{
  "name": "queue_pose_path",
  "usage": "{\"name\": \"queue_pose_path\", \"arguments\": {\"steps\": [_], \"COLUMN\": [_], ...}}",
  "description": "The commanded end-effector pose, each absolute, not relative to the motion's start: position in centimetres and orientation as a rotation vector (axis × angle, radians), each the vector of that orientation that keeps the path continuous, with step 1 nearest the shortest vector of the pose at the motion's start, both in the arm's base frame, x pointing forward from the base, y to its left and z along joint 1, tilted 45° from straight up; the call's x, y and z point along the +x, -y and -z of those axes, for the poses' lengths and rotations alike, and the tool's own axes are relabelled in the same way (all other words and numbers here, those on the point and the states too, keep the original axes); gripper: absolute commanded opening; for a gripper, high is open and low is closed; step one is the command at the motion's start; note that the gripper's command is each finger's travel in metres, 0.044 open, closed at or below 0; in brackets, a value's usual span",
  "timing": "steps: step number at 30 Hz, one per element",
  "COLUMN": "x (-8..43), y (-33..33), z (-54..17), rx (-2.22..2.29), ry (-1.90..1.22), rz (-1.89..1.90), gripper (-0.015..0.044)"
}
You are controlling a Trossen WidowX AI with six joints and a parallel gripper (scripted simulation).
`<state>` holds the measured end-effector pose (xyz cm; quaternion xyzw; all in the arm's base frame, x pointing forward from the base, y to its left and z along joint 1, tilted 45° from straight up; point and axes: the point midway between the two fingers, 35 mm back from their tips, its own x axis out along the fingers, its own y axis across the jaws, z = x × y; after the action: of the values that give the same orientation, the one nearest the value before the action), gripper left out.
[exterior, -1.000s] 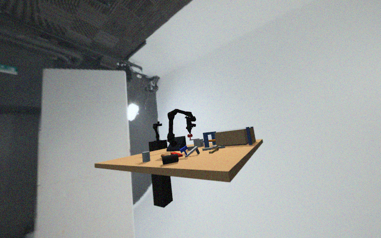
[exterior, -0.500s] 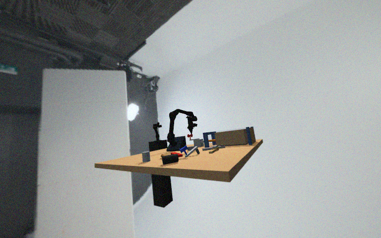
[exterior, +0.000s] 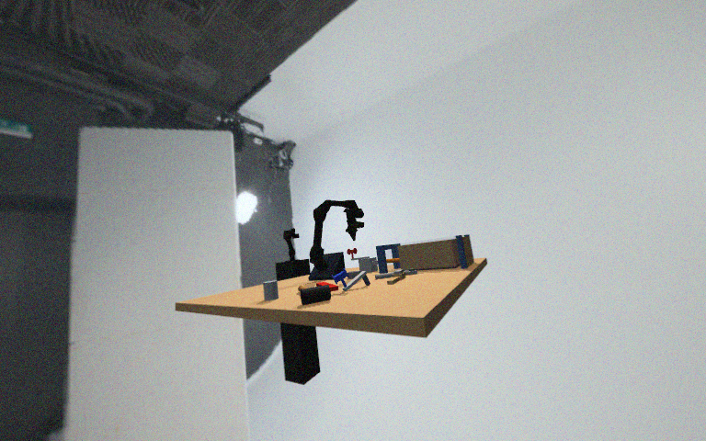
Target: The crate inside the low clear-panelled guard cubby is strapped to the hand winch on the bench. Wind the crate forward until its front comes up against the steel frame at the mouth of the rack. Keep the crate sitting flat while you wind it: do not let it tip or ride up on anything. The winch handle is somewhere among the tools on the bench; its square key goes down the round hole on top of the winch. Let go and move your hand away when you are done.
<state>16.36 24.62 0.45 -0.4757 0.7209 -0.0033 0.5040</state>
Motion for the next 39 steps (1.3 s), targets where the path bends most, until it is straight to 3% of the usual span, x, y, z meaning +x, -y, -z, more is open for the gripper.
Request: {"name": "queue_pose_path", "arguments": {"steps": [1,10,39], "x": [16.4,15.8,16.0], "y": [-24.5,-20.6,-21.2], "z": [-0.5,0.9,2.8], "rx": [-1.154,-1.106,-1.105], "ry": [-1.753,-1.759,-1.758], "rz": [0.009,0.051,0.05], "gripper": [0.0,0.0,0.0]}}
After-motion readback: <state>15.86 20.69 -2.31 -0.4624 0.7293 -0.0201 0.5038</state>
